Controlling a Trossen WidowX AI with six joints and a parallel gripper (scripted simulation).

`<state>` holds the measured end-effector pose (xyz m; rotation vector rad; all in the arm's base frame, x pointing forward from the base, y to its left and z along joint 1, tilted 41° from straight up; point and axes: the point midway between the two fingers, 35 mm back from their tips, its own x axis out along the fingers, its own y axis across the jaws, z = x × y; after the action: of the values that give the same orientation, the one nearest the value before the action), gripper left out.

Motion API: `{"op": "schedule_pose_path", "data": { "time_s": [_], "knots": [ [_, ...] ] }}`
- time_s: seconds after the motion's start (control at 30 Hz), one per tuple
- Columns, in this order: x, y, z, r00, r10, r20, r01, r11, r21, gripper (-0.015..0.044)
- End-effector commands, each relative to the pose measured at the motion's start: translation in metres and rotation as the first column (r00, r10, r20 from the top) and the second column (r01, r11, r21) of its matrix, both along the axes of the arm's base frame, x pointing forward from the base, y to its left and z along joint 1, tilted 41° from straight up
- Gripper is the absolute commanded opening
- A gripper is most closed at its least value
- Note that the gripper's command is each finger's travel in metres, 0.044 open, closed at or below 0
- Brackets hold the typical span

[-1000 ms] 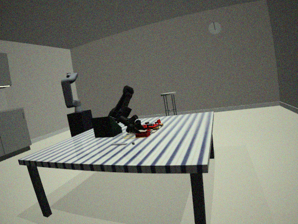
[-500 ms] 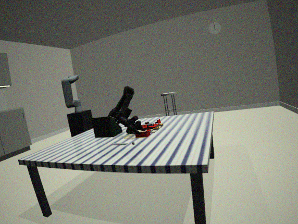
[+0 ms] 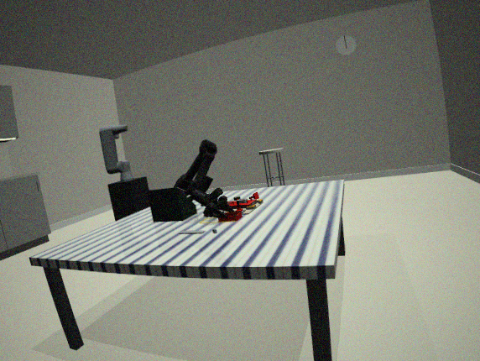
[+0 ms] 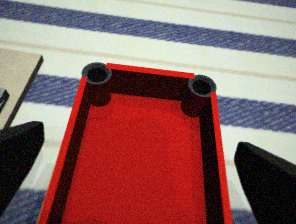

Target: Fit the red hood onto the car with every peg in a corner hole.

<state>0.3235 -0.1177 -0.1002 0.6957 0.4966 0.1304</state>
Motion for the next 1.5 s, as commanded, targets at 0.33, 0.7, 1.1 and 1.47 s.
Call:
{"op": "schedule_pose_path", "data": {
  "time_s": [0.33, 0.7, 1.1, 1.47],
  "knots": [
    [0.0, 0.002, -0.002, 1.0, 0.0, 0.0, 0.0, 1.0, 0.0, 0.0348],
    [0.0, 0.0, 0.0, 1.0, 0.0, 0.0, 0.0, 1.0, 0.0, 0.0216],
    [-0.001, -0.025, 0.025, 1.0, 0.001, -0.003, -0.001, 1.0, -0.003, 0.0],
    [-0.007, -0.045, 0.052, 1.0, -0.001, 0.0, 0.001, 1.0, -0.002, 0.0]
  ]
}}
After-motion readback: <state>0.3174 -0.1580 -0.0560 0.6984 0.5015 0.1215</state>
